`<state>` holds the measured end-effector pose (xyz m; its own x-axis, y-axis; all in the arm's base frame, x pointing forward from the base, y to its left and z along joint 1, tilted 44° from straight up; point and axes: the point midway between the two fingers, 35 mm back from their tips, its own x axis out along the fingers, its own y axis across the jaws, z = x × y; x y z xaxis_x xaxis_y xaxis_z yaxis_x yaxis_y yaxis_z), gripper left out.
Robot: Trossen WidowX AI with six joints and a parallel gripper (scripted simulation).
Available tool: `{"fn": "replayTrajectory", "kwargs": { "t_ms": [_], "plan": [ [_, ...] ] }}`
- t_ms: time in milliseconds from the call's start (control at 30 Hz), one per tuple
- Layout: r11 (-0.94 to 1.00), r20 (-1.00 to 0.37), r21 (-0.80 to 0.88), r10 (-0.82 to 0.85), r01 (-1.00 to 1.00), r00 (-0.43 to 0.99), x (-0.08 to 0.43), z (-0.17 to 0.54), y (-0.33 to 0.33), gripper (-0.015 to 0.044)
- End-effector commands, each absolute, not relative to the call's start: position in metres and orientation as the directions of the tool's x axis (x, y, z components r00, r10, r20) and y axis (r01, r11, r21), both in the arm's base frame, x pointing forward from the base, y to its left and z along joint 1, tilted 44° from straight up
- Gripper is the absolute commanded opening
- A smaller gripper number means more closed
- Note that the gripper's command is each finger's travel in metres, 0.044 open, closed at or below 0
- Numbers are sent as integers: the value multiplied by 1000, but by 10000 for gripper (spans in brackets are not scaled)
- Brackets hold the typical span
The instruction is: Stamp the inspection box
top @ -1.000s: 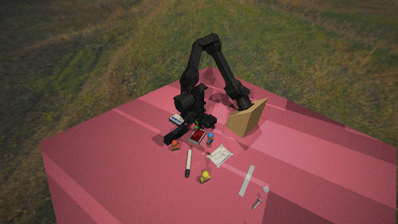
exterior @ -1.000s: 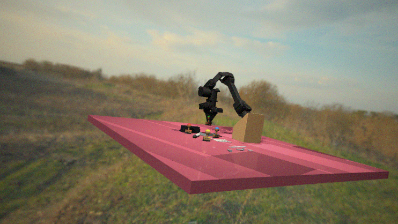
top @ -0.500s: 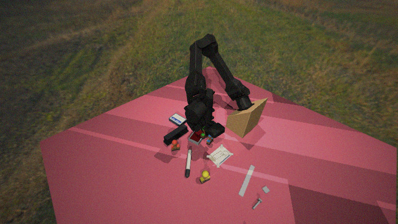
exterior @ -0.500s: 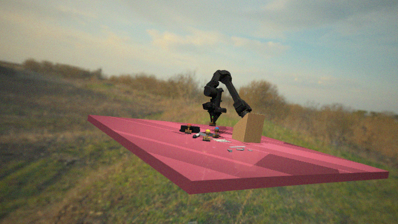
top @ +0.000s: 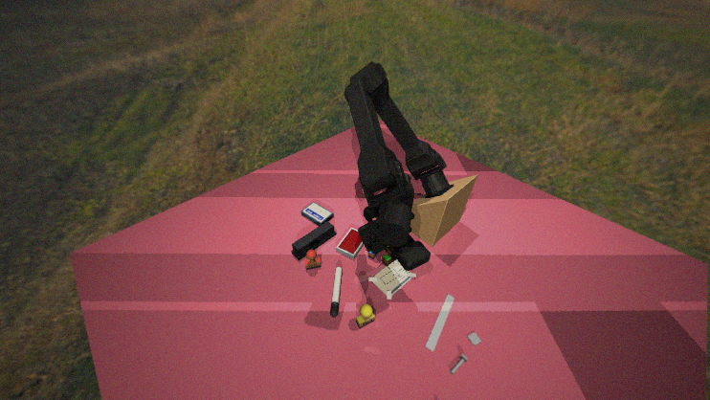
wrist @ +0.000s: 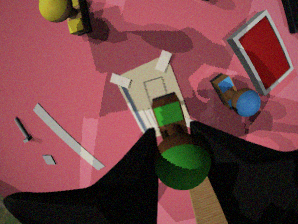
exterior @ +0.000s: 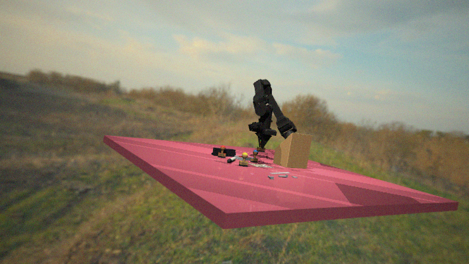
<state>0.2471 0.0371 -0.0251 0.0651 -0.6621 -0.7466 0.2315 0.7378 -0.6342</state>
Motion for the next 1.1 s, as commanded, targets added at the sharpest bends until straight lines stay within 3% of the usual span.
{"fn": "replayTrajectory", "kwargs": {
  "t_ms": [0,1067],
  "plan": [
    [734,-747,-627,-661,261,66,245,-31,43,0],
    [736,-748,-625,-660,260,70,248,-47,30,0]
  ]
}}
